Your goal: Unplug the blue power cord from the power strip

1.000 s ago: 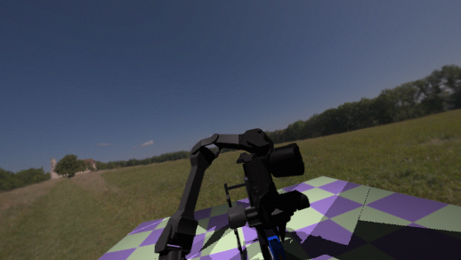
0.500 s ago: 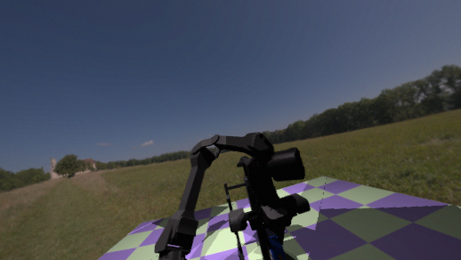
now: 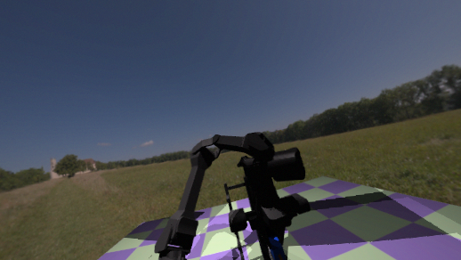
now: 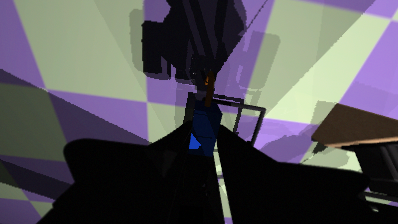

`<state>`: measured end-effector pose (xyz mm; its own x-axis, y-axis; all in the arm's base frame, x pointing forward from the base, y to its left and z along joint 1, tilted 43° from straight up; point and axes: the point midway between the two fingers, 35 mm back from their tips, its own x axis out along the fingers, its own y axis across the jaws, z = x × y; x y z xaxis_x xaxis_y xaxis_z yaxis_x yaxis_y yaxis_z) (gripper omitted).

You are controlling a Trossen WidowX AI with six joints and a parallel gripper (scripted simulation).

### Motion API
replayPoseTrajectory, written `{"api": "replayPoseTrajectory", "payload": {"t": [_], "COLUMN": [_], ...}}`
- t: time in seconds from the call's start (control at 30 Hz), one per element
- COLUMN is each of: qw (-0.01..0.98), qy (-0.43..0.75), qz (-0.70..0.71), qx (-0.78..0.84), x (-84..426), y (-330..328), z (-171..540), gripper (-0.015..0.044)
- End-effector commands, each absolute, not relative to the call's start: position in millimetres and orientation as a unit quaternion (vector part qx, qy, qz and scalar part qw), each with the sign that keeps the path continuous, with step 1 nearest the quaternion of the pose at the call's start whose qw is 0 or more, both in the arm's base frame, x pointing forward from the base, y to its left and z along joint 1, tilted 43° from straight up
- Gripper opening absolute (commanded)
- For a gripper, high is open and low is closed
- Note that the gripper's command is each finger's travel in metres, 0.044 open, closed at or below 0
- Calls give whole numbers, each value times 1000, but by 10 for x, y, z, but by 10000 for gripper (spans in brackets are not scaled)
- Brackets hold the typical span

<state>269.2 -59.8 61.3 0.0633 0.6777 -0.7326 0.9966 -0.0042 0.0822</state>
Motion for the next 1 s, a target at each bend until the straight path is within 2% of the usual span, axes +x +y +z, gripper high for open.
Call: {"api": "replayPoseTrajectory", "payload": {"t": [0.0, 0.6, 0.97], "qw": [312, 312, 310], "qy": [632, 631, 630], "qz": [-259, -260, -259], "qx": [660, 661, 663], "x": [2703, 2727, 2711], "y": [-668, -898, -797], "z": [567, 390, 424], "gripper": [0, 0, 289]}}
